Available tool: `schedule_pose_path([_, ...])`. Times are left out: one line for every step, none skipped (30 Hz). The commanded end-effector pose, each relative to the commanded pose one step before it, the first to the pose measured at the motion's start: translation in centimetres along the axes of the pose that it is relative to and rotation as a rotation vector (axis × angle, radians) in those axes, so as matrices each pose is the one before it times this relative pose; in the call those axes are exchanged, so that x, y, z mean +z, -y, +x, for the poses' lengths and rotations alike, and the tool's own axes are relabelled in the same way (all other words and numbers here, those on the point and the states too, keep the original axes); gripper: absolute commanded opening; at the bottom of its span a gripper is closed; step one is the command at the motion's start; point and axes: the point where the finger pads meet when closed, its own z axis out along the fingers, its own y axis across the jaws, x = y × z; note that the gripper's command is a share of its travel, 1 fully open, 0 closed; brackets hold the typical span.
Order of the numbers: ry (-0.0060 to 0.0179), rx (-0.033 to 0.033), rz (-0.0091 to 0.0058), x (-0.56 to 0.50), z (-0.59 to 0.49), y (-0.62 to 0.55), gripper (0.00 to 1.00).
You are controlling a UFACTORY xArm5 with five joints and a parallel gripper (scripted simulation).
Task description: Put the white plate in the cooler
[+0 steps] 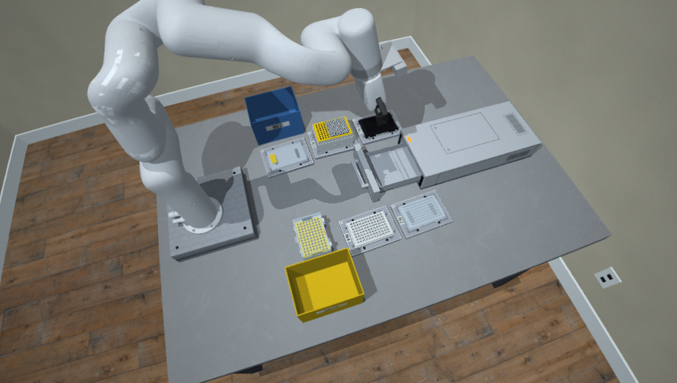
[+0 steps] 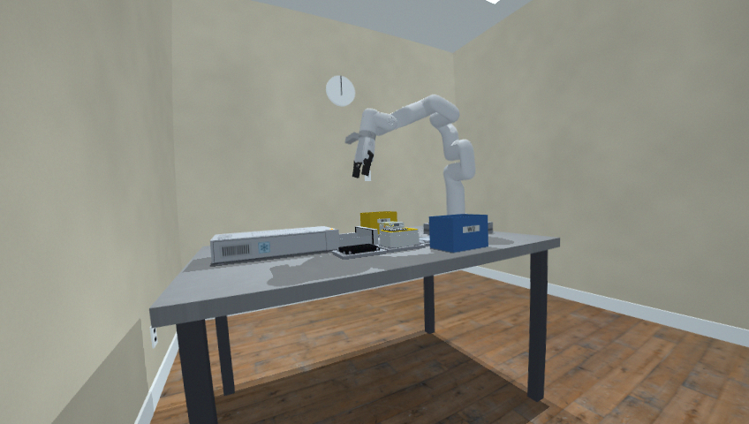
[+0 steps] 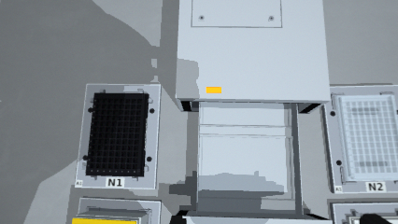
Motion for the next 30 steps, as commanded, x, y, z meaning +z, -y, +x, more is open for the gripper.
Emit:
schedule_pose_path([0.05534,0.01818,-0.00635,-0.768,-1.83,-0.682,1.0])
schedule_pose_path([0.00002,0.0,-0.00001,-0.098,-0.462,-0.162,1.0])
schedule_pose_path([0.00002,0.0,-0.00001,-0.098,-0.462,-0.162,1.0])
schedule_pose_path([0.00002,0.0,-0.00001,-0.098,-0.462,-0.162,1.0])
schedule_pose_path([0.00002,0.0,-0.00001,-0.098,-0.463,-0.162,1.0])
schedule_pose_path([0.00003,0.0,-0.00001,-0.083,-0.385,-0.137,1.0])
schedule_pose_path([0.0,0.0,0.0,0.0,-0.001,0.0,1.0])
schedule_pose_path([0.0,0.0,0.0,0.0,0.0,0.0,1.0])
schedule_pose_path([0.0,0.0,0.0,0.0,0.0,0.0,1.0])
schedule_pose_path([0.03179,0.0098,-0.00201,-0.086,-0.479,-0.139,1.0])
schedule_pose_path([0.03095,0.00954,-0.00196,-0.07,-0.474,-0.144,1.0])
schedule_pose_path([0.00002,0.0,-0.00001,-0.056,-0.474,-0.148,1.0])
schedule_pose_path([0.00002,0.0,-0.00001,-0.056,-0.474,-0.148,1.0])
schedule_pose_path([0.00002,0.0,-0.00001,-0.056,-0.474,-0.148,1.0])
schedule_pose_path([0.00002,0.0,-0.00001,-0.056,-0.474,-0.148,1.0])
schedule_pose_path([0.00003,0.0,0.00033,-0.056,-0.468,-0.156,1.0])
schedule_pose_path([0.00002,0.0,-0.00035,-0.054,-0.456,-0.134,1.0])
schedule_pose_path([0.0,0.0,0.0,0.0,-0.001,0.0,1.0])
schedule_pose_path([0.0,0.0,0.0,0.0,-0.001,0.0,1.0])
schedule_pose_path([0.03181,0.0099,-0.00121,-0.042,-0.487,-0.126,1.0])
schedule_pose_path([0.03096,0.00963,-0.00118,-0.027,-0.482,-0.13,1.0])
schedule_pose_path([0.00002,0.0,-0.00001,-0.013,-0.481,-0.135,1.0])
schedule_pose_path([0.00003,0.0,0.00071,-0.013,-0.48,-0.144,1.0])
schedule_pose_path([0.00002,0.0,-0.00018,-0.014,-0.479,-0.132,1.0])
schedule_pose_path([0.0,0.0,0.0,0.0,0.0,0.0,1.0])
schedule_pose_path([0.0,0.0,0.0,0.0,0.0,0.0,1.0])
schedule_pose_path([0.00002,0.0,-0.00019,-0.014,-0.481,-0.133,1.0])
schedule_pose_path([0.00002,0.0,-0.00019,-0.013,-0.48,-0.132,1.0])
schedule_pose_path([0.00002,0.0,-0.00019,-0.013,-0.481,-0.132,1.0])
schedule_pose_path([0.0,0.0,-0.00001,-0.001,-0.022,-0.006,1.0])
